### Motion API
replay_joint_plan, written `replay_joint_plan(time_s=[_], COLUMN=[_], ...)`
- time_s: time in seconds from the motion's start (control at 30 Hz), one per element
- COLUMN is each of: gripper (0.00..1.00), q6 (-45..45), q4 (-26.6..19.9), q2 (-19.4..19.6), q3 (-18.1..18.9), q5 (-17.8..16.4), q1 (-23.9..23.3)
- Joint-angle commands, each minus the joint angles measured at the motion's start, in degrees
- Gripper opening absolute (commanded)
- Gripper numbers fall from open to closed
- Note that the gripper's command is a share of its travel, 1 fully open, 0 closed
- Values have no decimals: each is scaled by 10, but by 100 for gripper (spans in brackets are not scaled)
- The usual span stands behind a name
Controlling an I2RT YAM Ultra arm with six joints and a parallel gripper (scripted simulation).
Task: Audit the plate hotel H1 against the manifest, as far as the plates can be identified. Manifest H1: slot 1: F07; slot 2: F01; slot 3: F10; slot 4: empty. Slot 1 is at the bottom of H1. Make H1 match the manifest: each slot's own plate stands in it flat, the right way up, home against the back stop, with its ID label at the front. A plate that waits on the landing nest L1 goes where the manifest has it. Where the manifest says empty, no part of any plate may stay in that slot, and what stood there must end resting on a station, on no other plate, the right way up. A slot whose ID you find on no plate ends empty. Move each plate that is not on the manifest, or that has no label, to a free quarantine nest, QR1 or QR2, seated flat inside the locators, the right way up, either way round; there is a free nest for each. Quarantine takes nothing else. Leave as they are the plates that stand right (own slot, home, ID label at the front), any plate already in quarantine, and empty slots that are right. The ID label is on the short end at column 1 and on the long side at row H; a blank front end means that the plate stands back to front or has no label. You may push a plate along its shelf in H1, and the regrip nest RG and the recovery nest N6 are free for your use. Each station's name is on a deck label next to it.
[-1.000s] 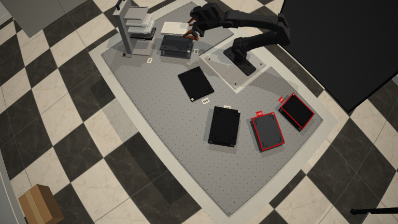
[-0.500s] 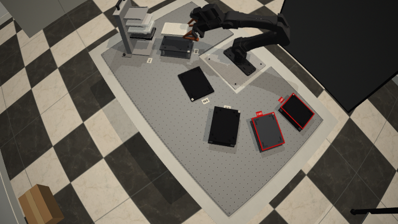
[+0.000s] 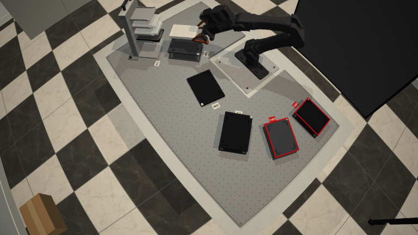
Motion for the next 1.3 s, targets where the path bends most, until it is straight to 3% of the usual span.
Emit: replay_joint_plan(time_s=[0.0, 0.43, 0.47, 0.6, 1.0, 1.03, 1.17, 1.27], gripper=[86, 86, 86, 86, 86, 86, 86, 86], q6=[-2, -2, -2, -2, -2, -2, -2, -2], q4=[24, 37, 37, 43, 55, 54, 61, 65], q2=[-13, -11, -13, -8, -2, -4, 3, 6], q3=[-1, -17, 1, -24, -33, -16, -40, -35], q5=[0, 1, 1, 1, 1, 1, 1, 1], q1=[1, 1, 1, 1, 1, 1, 1, 1])
